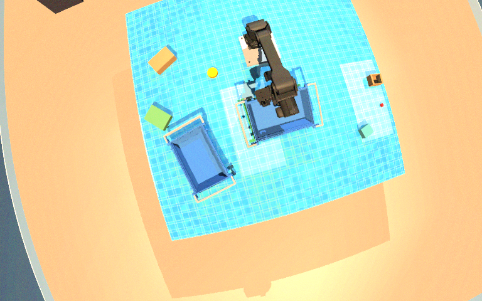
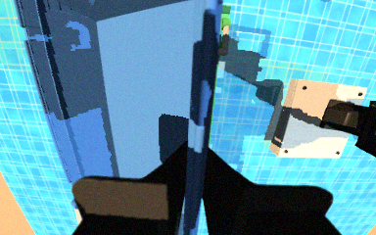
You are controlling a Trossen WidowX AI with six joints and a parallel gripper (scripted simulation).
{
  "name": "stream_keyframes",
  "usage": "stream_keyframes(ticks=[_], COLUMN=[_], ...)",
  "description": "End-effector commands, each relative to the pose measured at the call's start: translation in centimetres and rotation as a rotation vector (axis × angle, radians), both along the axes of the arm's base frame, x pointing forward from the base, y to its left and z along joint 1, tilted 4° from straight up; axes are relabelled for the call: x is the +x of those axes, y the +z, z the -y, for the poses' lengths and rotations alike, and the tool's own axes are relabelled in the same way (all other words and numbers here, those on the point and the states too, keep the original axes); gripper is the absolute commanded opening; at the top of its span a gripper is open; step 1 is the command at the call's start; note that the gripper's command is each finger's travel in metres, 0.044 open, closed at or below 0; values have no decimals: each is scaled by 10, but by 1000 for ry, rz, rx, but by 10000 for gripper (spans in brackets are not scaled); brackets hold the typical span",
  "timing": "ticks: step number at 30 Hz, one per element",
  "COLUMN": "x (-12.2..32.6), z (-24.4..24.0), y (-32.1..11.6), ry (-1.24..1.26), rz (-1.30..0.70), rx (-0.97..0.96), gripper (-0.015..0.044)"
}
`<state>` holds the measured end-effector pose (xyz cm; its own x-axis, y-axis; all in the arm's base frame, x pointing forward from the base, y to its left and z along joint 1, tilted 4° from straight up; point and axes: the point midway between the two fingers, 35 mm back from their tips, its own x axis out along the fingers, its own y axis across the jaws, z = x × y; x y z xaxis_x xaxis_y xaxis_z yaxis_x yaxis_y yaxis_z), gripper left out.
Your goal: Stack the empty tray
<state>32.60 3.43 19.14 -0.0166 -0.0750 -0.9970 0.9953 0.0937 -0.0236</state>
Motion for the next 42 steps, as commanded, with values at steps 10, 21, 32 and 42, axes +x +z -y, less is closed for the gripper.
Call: stream_keyframes(ticks=[10,21,32,42], x=[1,1,1,2], z=[0,0,0,1], y=[6,6,6,0], ry=[4,4,4,4], rz=[25,25,25,25], rx=[3,3,3,3], gripper=[0,0,0,0])
